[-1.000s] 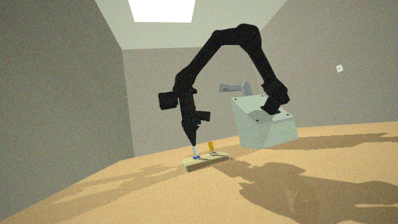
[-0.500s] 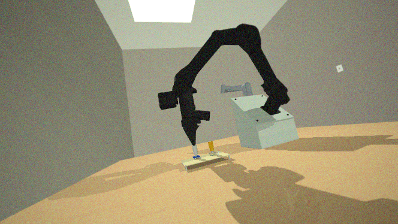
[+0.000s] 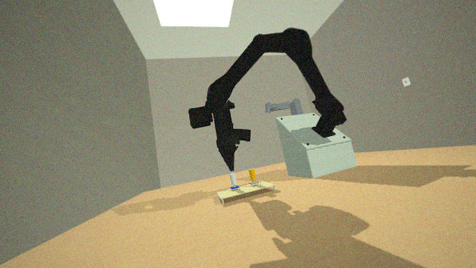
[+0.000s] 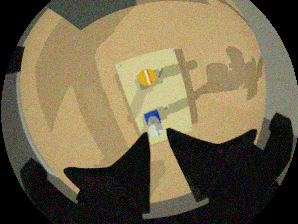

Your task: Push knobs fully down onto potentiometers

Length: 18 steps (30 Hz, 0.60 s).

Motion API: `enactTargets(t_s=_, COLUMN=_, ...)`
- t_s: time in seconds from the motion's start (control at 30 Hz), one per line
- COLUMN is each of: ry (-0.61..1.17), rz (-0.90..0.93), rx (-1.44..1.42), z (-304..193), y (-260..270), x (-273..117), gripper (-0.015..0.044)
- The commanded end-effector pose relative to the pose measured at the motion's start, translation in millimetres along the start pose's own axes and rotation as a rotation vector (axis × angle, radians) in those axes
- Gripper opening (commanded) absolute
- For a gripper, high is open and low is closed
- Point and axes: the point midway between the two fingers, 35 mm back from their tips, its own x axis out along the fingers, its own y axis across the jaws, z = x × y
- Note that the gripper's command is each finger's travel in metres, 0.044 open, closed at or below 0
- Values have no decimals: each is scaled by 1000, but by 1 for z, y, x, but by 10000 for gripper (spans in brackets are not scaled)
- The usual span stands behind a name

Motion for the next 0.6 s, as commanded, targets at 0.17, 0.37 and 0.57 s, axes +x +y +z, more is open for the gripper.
enactTargets(t_s=0.17, ry=1, rz=5, rx=3, z=37, y=6, x=-13, gripper=341)
enactTargets(t_s=0.37, ry=0, rz=9, rx=-1, z=108, y=13, x=-26, gripper=440)
enactTargets(t_s=0.57, ry=-4, rz=6, rx=3, z=164, y=16, x=-25, gripper=440)
